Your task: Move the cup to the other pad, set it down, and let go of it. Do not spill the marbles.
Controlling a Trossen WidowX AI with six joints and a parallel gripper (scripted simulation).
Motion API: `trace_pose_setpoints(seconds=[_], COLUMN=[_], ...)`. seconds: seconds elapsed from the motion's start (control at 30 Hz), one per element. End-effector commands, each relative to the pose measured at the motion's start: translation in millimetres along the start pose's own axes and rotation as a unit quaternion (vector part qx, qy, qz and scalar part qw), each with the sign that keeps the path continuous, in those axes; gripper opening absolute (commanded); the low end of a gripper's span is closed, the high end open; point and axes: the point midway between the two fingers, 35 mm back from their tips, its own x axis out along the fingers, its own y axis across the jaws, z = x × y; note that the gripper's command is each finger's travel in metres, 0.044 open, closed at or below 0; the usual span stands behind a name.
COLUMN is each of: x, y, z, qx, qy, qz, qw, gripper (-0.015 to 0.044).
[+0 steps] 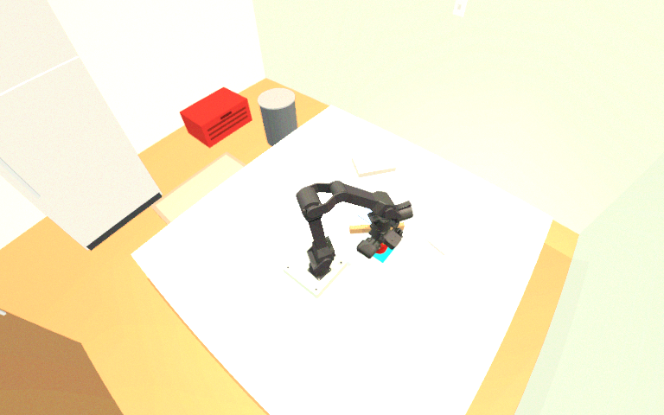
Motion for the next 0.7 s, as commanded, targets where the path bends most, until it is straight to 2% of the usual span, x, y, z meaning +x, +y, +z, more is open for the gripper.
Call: trace_pose_setpoints(seconds=[0.0, 0.67], x=[-1.8, -27.7], y=[0.5, 0.3], z=[0.3, 0.8], qx=[0.0, -0.001], qy=[0.0, 0.001], qz=[0.001, 0.001], qw=[1.0, 1.0], gripper=[0.0128, 0.0128])
